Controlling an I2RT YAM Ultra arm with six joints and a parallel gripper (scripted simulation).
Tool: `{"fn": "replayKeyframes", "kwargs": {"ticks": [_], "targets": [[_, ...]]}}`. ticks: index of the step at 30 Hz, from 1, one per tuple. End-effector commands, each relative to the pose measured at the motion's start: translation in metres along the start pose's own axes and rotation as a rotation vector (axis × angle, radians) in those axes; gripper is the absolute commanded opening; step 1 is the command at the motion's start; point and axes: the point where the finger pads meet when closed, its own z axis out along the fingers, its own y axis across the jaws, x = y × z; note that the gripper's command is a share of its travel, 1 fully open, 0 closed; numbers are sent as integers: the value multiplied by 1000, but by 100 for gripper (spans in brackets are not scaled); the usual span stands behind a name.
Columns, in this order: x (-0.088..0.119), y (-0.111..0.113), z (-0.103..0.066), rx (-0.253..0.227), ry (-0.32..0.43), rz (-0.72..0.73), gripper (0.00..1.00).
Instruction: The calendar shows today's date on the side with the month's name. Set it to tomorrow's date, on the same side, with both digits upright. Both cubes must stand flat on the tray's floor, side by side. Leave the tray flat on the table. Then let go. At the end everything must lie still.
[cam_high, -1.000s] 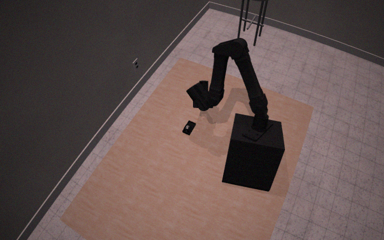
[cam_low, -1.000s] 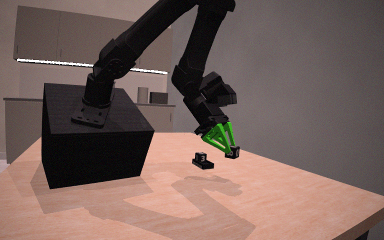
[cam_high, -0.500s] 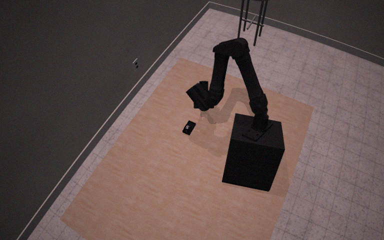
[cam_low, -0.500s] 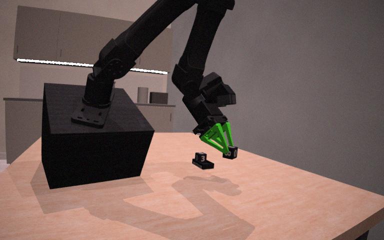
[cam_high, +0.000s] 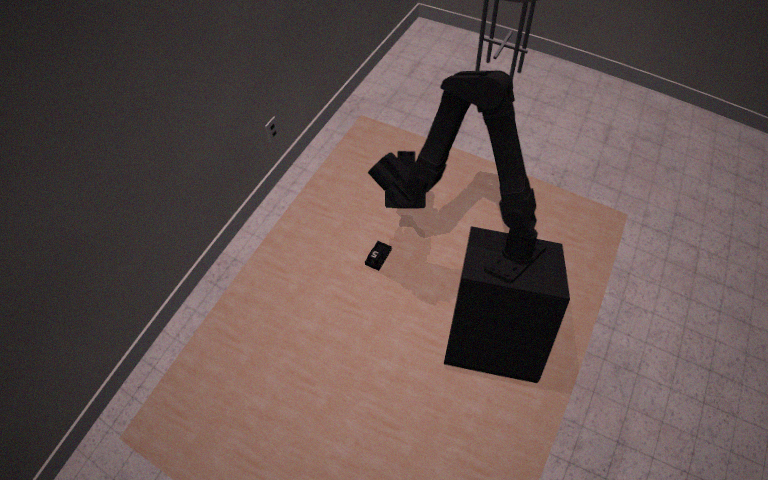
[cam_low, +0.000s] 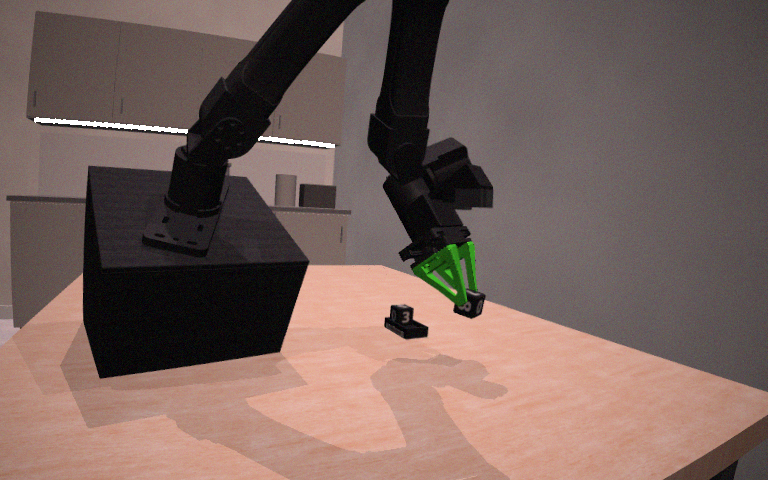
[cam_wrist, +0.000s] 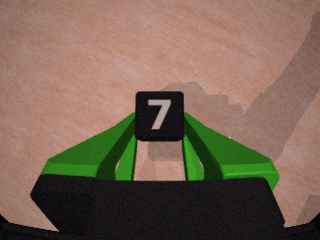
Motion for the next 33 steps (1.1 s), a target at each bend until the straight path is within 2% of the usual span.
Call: {"fn": "replayKeyframes", "kwargs": {"ticks": [1, 5, 13, 16, 22, 24, 30, 33], "targets": [[5, -3, -5, 5, 77, -18, 26], [4, -5, -6, 9, 112, -15, 26], [4, -5, -6, 9, 128, -16, 26], [4, -3, -4, 8, 186, -19, 26], [2, -4, -5, 11, 349, -16, 26], [2, -5, -6, 12, 373, -14, 26], [2, -5, -6, 12, 382, -14, 26], [2, -4, -4, 12, 431, -17, 26]]}}
